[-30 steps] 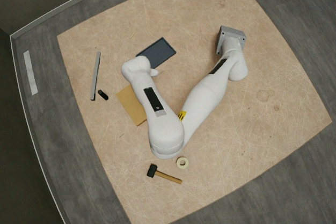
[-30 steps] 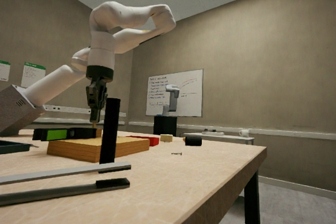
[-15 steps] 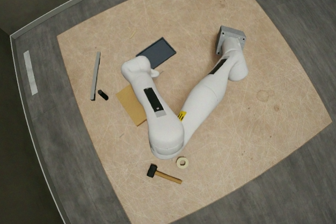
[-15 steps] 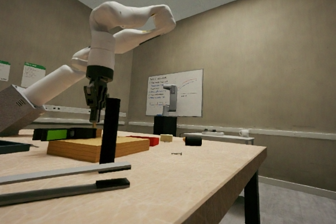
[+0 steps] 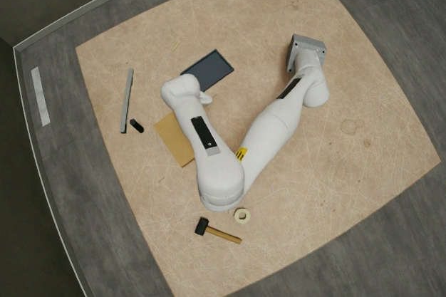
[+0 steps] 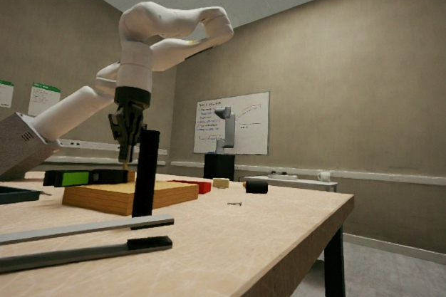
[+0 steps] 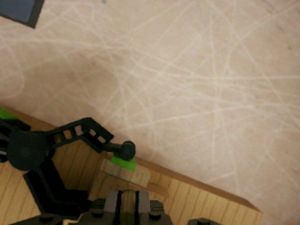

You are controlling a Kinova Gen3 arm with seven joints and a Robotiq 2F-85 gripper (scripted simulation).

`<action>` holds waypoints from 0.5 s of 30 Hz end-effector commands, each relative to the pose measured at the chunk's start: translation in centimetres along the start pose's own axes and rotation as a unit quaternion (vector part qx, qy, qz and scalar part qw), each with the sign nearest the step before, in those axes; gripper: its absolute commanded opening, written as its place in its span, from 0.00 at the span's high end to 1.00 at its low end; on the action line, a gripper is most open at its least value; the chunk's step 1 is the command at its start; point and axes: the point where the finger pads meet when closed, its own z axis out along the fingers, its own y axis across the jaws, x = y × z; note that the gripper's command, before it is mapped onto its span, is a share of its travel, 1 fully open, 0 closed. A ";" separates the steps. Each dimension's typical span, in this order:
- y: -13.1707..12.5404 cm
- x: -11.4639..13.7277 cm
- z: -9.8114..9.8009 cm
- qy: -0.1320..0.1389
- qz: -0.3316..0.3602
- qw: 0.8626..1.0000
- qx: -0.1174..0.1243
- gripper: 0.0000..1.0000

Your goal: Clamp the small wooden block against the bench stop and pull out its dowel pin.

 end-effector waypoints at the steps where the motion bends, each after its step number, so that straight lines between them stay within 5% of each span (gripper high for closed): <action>1: 0.0 0.0 -0.1 0.000 0.008 1.000 0.001 0.90; 15: 0.0 0.0 -0.1 -0.001 0.054 0.999 0.001 0.90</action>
